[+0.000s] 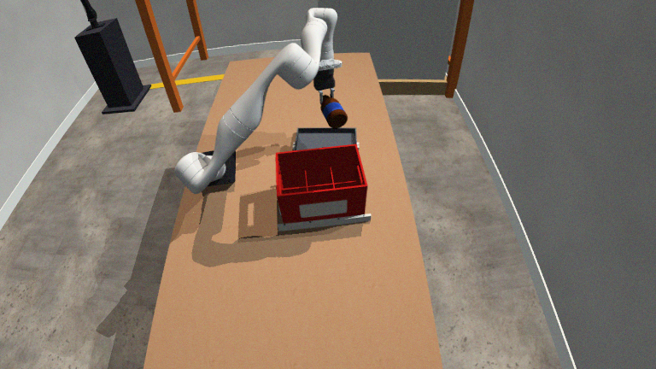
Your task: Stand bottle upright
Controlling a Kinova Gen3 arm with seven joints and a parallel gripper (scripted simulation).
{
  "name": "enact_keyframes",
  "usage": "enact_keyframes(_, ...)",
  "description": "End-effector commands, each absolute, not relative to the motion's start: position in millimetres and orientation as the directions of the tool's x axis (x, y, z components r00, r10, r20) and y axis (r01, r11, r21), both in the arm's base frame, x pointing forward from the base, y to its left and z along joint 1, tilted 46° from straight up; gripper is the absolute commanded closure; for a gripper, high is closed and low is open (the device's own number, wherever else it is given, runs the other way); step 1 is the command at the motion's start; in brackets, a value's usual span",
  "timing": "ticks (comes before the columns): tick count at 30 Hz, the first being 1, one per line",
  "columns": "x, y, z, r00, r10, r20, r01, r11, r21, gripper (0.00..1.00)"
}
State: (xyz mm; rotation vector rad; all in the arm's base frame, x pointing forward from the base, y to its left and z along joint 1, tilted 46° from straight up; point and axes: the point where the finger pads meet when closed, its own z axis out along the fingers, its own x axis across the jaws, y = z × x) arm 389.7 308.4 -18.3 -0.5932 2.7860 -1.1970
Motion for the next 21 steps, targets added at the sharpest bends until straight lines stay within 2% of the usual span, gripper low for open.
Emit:
enact_keyframes(1, 389.6, 309.5, -17.5, -0.925, -0.367, 0.100, -0.326, 0.627, -0.707, 1.00)
enact_keyframes(21, 389.6, 309.3, -17.4, -0.952, -0.304, 0.030, -0.234, 0.660, -0.714, 1.00)
